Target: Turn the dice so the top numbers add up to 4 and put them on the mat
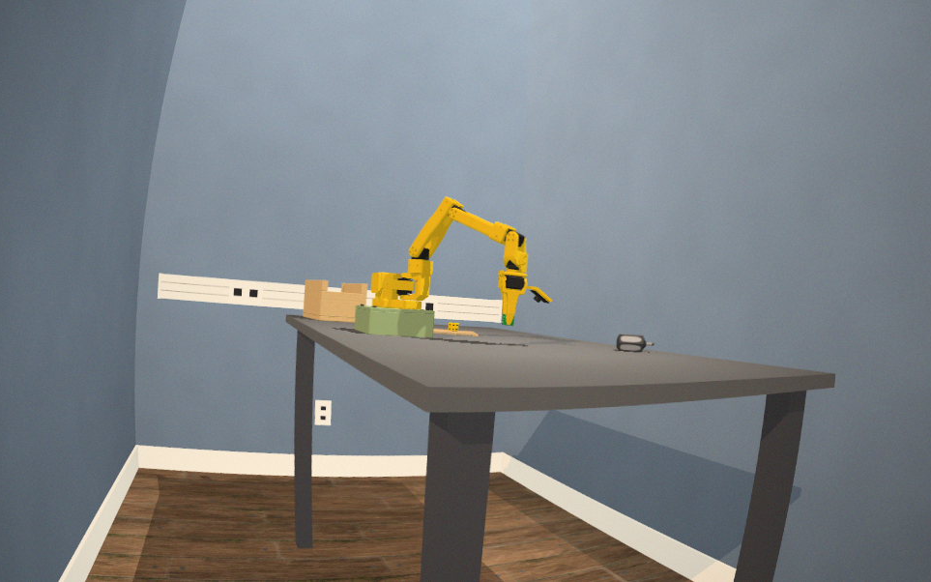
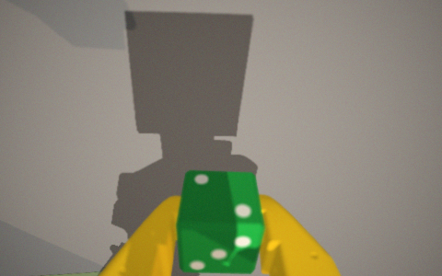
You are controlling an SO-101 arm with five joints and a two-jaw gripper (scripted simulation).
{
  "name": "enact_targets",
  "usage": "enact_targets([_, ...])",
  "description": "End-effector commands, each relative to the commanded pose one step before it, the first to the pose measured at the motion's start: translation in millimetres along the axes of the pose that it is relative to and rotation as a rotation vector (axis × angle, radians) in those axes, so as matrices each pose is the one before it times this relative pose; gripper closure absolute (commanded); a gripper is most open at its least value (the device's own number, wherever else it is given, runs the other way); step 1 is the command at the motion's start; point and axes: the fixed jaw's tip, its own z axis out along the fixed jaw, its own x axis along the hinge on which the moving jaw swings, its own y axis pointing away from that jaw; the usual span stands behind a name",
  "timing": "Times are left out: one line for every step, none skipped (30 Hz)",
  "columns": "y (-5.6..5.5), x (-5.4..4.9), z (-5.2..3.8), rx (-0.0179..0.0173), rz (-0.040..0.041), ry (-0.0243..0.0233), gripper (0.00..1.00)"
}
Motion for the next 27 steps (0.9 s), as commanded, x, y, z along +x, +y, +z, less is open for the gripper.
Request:
enact_targets([-3.85, -2.55, -8.702, 0.01986, -0.10147, -0.029, 1.0])
enact_targets([-0.01, 0.24, 0.001, 0.0, -0.03054, -0.00003, 1.0])
enact_targets([-0.01, 0.25, 0.001, 0.00001, -0.03173, 0.00002, 1.0])
enact_targets([-0.01, 0.26, 0.001, 0.0, -0.03277, 0.00001, 1.0])
enact_targets([-0.01, 0.27, 0.0, -0.00001, -0.03371, -0.00001, 1.0])
enact_targets([-0.02, 0.27, -0.005, -0.00001, -0.0345, -0.00002, 1.0])
enact_targets([-0.01, 0.28, 0.001, 0.00001, -0.03509, 0.00001, 1.0])
enact_targets([-0.01, 0.28, 0.001, -0.00002, -0.0356, -0.00001, 1.0])
enact_targets([-0.02, 0.28, 0.001, 0.00001, -0.03591, 0.00002, 1.0])
enact_targets([-0.02, 0.29, 0.001, 0.00001, -0.03607, 0.00001, 1.0])
enact_targets([0.0, 0.0, 0.0, 0.0, 0.0, 0.0, 1.0])
enact_targets([0.0, 0.0, 0.0, 0.0, 0.0, 0.0, 1.0])
enact_targets([-0.01, 0.28, -0.004, 0.00001, -0.03608, -0.00002, 1.0])
enact_targets([-0.01, 0.28, 0.002, -0.00001, -0.03591, 0.0, 1.0])
enact_targets([-0.01, 0.28, 0.002, 0.0, -0.0356, 0.0, 1.0])
enact_targets([-0.01, 0.28, -0.003, 0.0, -0.03509, 0.00001, 1.0])
enact_targets([-0.01, 0.27, 0.003, -0.00001, -0.0345, -0.00002, 1.0])
enact_targets([-0.01, 0.27, -0.003, 0.00002, -0.03371, 0.00002, 1.0])
enact_targets([-0.01, 0.26, -0.002, -0.00002, -0.03277, -0.00001, 1.0])
enact_targets([-0.01, 0.25, 0.004, 0.00002, -0.03173, 0.00001, 1.0])
enact_targets([-0.01, 0.24, -0.002, 0.0, -0.03054, -0.00001, 1.0])
enact_targets([-0.01, 0.23, -0.001, -0.00002, -0.02919, 0.0, 1.0])
enact_targets([-0.01, 0.22, 0.005, 0.00002, -0.02781, 0.00002, 1.0])
enact_targets([-0.01, 0.21, -0.001, -0.00002, -0.02627, 0.0, 1.0])
enact_targets([-0.01, 0.2, -0.001, 0.00002, -0.02466, 0.0, 1.0])
enact_targets([0.0, 0.18, -0.001, 0.0, -0.02294, 0.00001, 1.0])
enact_targets([-0.01, 0.17, 0.0, -0.00001, -0.02121, 0.0, 1.0])
